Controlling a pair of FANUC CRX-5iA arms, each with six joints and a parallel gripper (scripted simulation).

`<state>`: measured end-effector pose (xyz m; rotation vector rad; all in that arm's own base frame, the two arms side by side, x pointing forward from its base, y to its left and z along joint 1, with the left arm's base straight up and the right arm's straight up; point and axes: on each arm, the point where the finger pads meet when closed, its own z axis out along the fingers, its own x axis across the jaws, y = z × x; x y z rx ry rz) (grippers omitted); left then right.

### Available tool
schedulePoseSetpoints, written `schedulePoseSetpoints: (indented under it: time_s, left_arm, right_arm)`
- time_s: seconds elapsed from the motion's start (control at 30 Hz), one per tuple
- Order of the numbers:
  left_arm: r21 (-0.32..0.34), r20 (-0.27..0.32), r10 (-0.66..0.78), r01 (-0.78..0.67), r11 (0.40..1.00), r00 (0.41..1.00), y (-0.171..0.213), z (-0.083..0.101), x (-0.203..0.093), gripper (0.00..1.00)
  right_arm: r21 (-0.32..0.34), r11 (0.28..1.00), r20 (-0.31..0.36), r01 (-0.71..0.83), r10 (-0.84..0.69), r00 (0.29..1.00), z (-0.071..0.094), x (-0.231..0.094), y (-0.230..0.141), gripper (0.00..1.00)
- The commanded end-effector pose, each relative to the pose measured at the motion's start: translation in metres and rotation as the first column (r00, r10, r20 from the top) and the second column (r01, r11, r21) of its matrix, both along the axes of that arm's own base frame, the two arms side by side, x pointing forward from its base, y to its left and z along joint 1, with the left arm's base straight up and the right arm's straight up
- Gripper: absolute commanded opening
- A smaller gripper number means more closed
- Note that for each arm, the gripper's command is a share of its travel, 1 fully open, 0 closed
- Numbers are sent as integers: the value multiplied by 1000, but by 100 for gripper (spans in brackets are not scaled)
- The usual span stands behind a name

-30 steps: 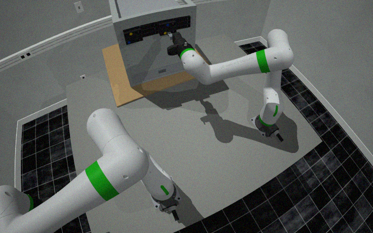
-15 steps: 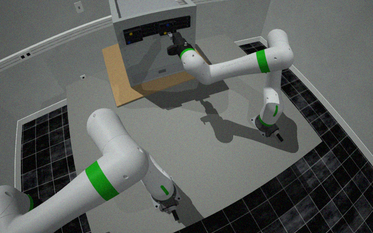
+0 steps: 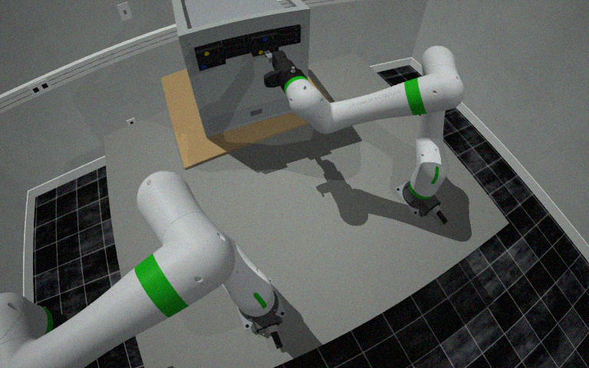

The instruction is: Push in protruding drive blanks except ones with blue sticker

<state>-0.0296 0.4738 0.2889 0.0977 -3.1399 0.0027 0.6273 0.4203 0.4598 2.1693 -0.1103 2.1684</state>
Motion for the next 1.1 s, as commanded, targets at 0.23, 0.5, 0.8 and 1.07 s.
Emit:
schedulePoseSetpoints:
  time_s: [0.23, 0.5, 0.8, 1.07]
  left_arm:
    - [2, 0, 0, 0, 1000, 1000, 0, 1, 0, 100]
    - [2, 0, 0, 0, 1000, 1000, 0, 1, 0, 100]
    - [2, 0, 0, 0, 1000, 1000, 0, 1, 0, 100]
    - [2, 0, 0, 0, 1000, 1000, 0, 1, 0, 100]
  right_arm:
    - [1, 1000, 2, 0, 0, 1000, 1, 9, -1, 0]
    - [1, 1000, 2, 0, 0, 1000, 1, 9, -1, 0]
    - [1, 1000, 2, 0, 0, 1000, 2, 18, -2, 0]
    - [1, 1000, 2, 0, 0, 1000, 2, 19, -2, 0]
